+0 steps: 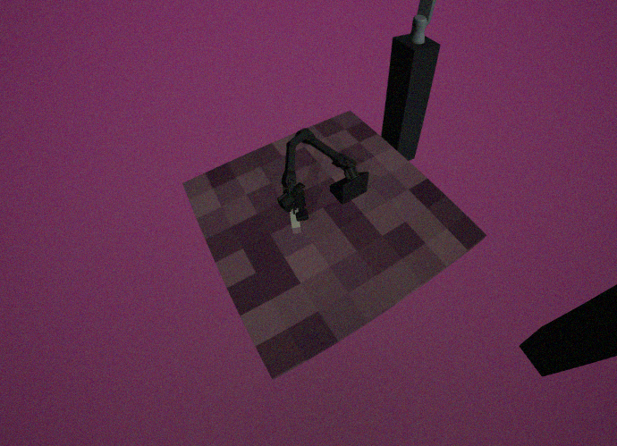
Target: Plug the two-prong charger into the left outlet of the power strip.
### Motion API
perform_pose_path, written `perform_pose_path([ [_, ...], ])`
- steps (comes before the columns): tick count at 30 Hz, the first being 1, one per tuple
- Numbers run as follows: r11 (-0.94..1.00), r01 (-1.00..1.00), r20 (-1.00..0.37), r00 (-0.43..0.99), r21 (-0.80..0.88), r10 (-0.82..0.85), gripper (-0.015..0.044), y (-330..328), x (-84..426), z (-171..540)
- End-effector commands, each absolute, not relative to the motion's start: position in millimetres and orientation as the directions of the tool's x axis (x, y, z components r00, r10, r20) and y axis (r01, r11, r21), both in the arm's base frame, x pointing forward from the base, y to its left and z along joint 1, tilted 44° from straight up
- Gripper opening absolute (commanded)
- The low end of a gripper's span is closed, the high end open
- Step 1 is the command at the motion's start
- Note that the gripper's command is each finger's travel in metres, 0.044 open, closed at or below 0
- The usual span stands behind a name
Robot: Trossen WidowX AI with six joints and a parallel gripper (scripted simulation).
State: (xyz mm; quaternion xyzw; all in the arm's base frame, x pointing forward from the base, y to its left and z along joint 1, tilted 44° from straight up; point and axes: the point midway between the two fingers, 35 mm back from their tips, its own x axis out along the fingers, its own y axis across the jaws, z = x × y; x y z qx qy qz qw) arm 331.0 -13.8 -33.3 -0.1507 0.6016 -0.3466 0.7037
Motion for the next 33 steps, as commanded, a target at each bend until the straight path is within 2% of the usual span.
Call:
perform_pose_path([
  [1, 0.713, 0.308, -0.741, 0.038, -0.629, -0.670, 0.0440, -13.9, 330.4, -33.6],
  [33, 0.712, 0.321, -0.739, 0.054, -0.624, -0.672, 0.0440, -11.9, 319.9, -37.0],
])
